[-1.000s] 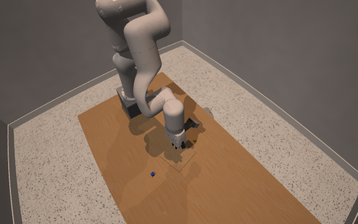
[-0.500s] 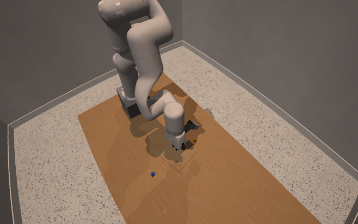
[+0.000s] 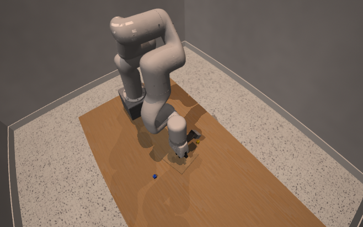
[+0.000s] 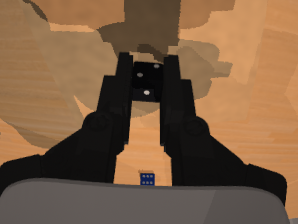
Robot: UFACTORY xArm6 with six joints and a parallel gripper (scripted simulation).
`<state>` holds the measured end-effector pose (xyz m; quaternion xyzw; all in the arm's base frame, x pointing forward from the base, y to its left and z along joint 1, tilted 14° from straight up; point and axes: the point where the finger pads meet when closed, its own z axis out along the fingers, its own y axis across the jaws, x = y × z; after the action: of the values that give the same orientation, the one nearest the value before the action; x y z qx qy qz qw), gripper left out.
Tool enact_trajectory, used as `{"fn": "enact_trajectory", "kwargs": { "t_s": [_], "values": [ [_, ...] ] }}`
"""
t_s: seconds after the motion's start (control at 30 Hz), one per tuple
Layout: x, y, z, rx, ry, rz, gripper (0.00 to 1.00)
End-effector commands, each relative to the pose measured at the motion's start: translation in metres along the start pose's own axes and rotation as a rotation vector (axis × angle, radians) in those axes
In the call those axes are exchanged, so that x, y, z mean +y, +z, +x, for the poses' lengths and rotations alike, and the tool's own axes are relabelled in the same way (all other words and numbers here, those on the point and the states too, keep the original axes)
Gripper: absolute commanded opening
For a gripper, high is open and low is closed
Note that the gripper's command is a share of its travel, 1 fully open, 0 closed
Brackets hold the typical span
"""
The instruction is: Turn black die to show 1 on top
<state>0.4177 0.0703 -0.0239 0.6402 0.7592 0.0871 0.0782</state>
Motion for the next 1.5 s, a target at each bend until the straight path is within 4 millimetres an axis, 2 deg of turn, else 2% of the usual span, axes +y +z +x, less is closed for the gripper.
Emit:
{"fn": "enact_trajectory", "kwargs": {
  "t_s": [0.0,0.27,1.47],
  "values": [
    [0.0024,0.0053,-0.0002,-0.011,0.0,-0.006,0.11],
    [0.0024,0.0116,-0.0002,-0.011,0.0,-0.006,0.11],
    [0.0024,0.0118,-0.0003,-0.011,0.0,-0.006,0.11]
  ]
}}
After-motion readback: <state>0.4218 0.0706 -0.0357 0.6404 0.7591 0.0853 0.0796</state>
